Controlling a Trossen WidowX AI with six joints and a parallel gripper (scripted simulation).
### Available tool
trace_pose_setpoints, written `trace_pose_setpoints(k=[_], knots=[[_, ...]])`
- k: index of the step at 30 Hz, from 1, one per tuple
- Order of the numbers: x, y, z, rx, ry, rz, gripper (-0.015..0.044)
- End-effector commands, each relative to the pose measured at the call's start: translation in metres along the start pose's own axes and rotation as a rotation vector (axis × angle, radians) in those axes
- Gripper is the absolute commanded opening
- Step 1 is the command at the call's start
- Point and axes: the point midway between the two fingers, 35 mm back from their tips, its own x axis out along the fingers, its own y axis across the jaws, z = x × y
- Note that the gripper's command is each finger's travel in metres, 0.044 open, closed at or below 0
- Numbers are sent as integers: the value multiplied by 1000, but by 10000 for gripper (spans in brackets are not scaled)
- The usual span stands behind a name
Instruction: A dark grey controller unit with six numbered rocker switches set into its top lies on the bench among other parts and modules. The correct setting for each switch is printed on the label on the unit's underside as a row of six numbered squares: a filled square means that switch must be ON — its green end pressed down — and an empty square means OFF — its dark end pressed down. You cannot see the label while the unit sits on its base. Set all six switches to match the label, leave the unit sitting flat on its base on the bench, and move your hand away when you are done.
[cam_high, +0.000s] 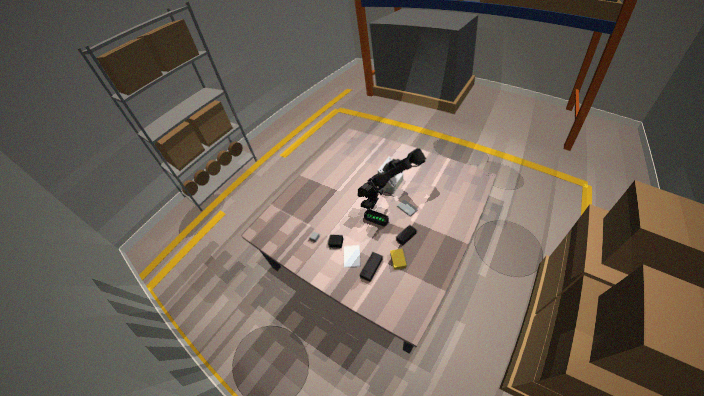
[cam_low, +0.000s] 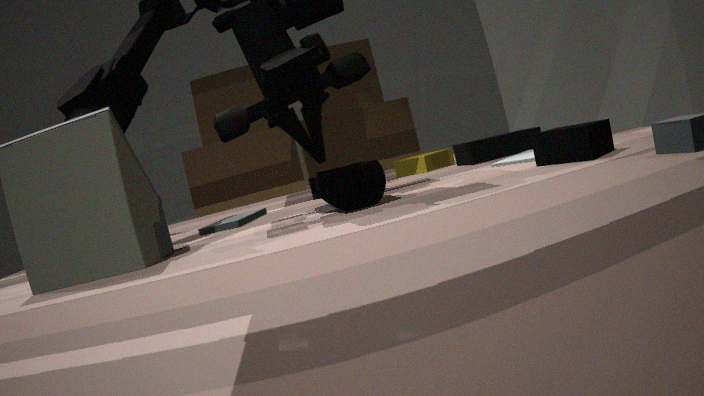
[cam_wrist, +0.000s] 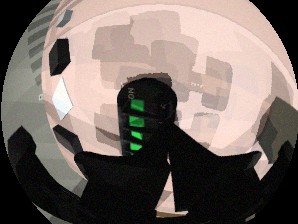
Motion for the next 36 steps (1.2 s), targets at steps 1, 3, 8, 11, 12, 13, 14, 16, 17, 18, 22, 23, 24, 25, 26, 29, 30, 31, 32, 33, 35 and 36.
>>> trace_pose_setpoints(k=[1, 3, 8, 11, 12, 13, 14, 16, 17, 18, 22, 23, 24, 25, 26, 29, 30, 31, 32, 33, 35, 36], knots=[[-2, -15, 4, 9, 0, 45, 0], [-3, -21, 6, 15, -3, 71, 0], [-3, -24, 8, 18, -4, 80, 0], [-3, -24, 8, 18, -4, 80, 0], [-3, -22, 8, 13, -7, 78, 0], [-3, -22, 8, 13, -7, 78, 0], [-3, -21, 7, 14, -8, 76, 26], [-4, -15, 4, 14, -16, 57, 79], [-4, -11, 0, 15, -22, 43, 105], [-4, -7, -3, 15, -28, 29, 131], [-6, 9, -19, 15, -55, -27, 236], [-7, 13, -24, 15, -62, -41, 263], [-7, 17, -29, 13, -70, -55, 289], [-8, 20, -34, 12, -78, -68, 315], [-8, 23, -40, 11, -86, -82, 341], [-11, 31, -56, 7, -110, -121, 420], [-13, 33, -62, 5, -118, -134, 440], [-14, 36, -68, 4, -126, -146, 440], [-15, 37, -75, 3, -134, -159, 440], [-17, 39, -81, 1, -142, -171, 440], [-21, 42, -94, -2, -159, -196, 440], [-22, 43, -99, -4, -166, -206, 440]])
